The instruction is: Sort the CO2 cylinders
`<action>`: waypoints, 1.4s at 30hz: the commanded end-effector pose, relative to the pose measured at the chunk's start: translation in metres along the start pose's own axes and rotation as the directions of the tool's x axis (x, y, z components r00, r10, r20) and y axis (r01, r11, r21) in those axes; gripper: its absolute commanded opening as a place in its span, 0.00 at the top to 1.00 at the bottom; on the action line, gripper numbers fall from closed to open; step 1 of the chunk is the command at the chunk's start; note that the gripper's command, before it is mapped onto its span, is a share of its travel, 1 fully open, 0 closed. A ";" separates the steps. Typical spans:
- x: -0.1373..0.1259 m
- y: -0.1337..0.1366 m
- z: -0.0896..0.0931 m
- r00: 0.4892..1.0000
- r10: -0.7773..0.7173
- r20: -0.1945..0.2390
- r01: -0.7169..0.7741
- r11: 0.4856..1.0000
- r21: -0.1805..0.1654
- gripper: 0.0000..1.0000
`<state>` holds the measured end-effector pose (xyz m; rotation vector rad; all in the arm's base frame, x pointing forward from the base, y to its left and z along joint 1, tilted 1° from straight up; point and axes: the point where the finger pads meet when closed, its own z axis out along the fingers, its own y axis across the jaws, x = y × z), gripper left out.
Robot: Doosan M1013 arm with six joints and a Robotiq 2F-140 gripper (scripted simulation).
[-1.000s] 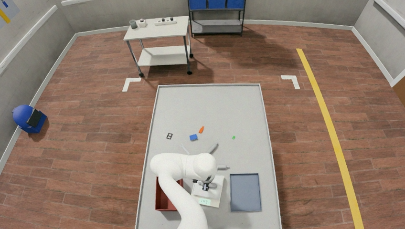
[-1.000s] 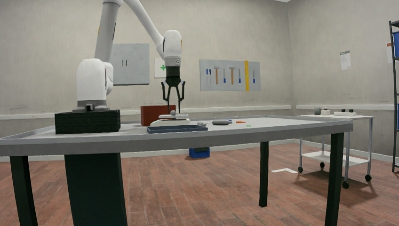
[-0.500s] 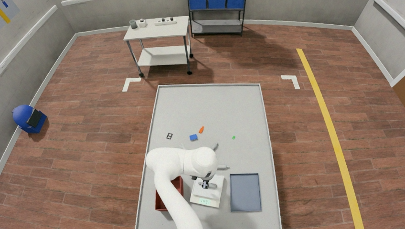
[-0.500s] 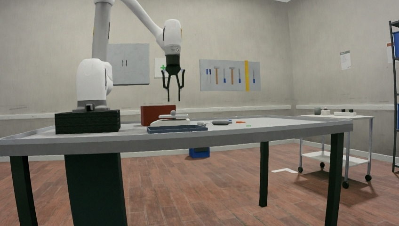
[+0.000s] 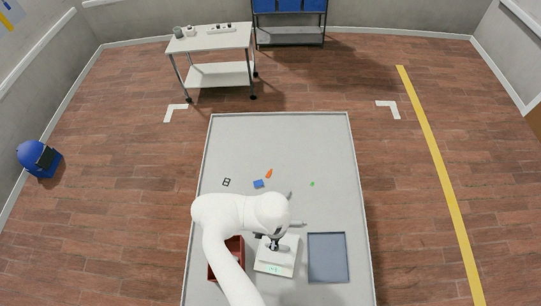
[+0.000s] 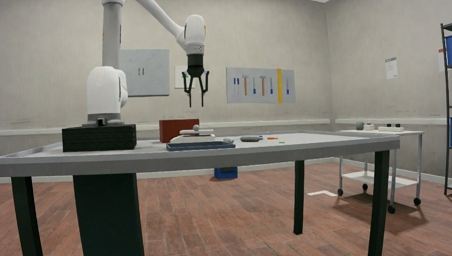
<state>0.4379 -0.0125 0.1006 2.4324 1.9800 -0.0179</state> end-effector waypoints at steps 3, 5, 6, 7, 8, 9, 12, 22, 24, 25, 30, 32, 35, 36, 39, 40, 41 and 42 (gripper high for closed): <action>0.003 -0.018 -0.012 0.977 -0.215 -0.004 0.215 0.977 0.009 0.60; 0.003 -0.028 -0.021 0.931 -0.365 -0.007 0.365 0.931 0.008 0.60; 0.003 -0.028 -0.021 0.931 -0.365 -0.007 0.365 0.931 0.008 0.60; 0.003 -0.028 -0.021 0.931 -0.365 -0.007 0.365 0.931 0.008 0.60; 0.002 -0.033 -0.026 0.895 -0.446 -0.008 0.446 0.895 0.008 0.60; 0.002 -0.040 -0.031 0.847 -0.532 -0.009 0.532 0.847 0.007 0.60; 0.003 -0.059 -0.047 0.739 -0.673 -0.002 0.673 0.739 0.005 0.60; 0.003 -0.100 -0.079 0.231 -0.973 0.009 0.973 0.231 0.009 0.60; 0.003 -0.100 -0.079 0.231 -0.973 0.009 0.973 0.231 0.009 0.60; 0.003 -0.101 -0.080 0.080 -0.997 0.001 0.997 0.080 0.001 0.60; 0.003 -0.101 -0.079 0.017 -1.000 -0.008 1.000 0.017 -0.004 0.60; 0.003 -0.101 -0.079 0.017 -1.000 -0.008 1.000 0.017 -0.004 0.60; 0.003 -0.101 -0.079 0.017 -1.000 -0.009 1.000 0.017 -0.004 0.60; 0.003 -0.101 -0.079 0.017 -1.000 -0.009 1.000 0.017 -0.004 0.60; 0.003 -0.101 -0.079 0.015 -1.000 -0.008 1.000 0.015 -0.002 0.60; 0.003 -0.101 -0.079 0.015 -1.000 -0.008 1.000 0.015 -0.002 0.60; 0.003 -0.101 -0.079 0.015 -1.000 -0.008 1.000 0.015 -0.002 0.60; 0.003 -0.101 -0.079 0.014 -1.000 -0.008 1.000 0.014 -0.002 0.60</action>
